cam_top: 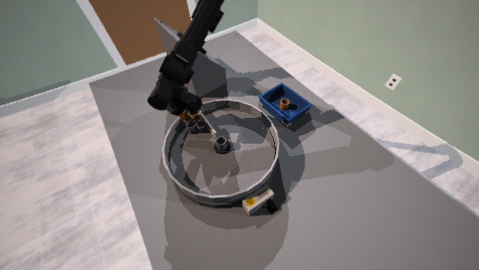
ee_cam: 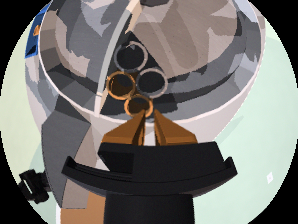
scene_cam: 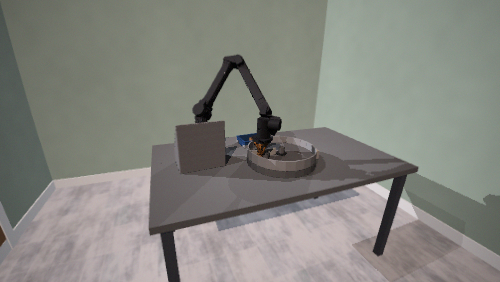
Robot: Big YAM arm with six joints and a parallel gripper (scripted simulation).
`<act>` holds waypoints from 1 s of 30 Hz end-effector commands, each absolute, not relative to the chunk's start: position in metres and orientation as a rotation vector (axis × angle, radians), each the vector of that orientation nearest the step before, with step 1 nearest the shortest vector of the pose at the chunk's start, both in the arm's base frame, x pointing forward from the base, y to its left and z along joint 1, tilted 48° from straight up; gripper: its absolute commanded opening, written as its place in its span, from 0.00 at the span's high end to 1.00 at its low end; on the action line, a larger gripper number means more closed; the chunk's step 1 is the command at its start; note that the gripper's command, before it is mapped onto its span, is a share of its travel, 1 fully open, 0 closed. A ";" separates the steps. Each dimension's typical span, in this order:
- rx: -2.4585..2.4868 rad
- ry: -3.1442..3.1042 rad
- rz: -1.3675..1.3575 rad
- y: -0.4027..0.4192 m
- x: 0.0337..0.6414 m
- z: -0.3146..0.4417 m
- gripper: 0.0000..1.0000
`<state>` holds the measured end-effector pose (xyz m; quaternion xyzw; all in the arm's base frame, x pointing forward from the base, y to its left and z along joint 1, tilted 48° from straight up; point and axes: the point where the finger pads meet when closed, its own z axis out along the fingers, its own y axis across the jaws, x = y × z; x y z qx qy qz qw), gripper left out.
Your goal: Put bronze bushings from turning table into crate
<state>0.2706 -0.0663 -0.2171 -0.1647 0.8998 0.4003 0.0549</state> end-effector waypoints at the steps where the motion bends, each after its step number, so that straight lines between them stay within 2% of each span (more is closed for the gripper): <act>1: -0.490 2.720 1.160 -0.082 0.289 -0.214 0.89; 8: -0.497 2.731 1.211 -0.059 0.274 -0.225 0.89; 11: -0.478 2.716 1.146 -0.078 0.288 -0.218 0.89; 30: -0.471 2.719 1.166 -0.077 0.286 -0.222 0.89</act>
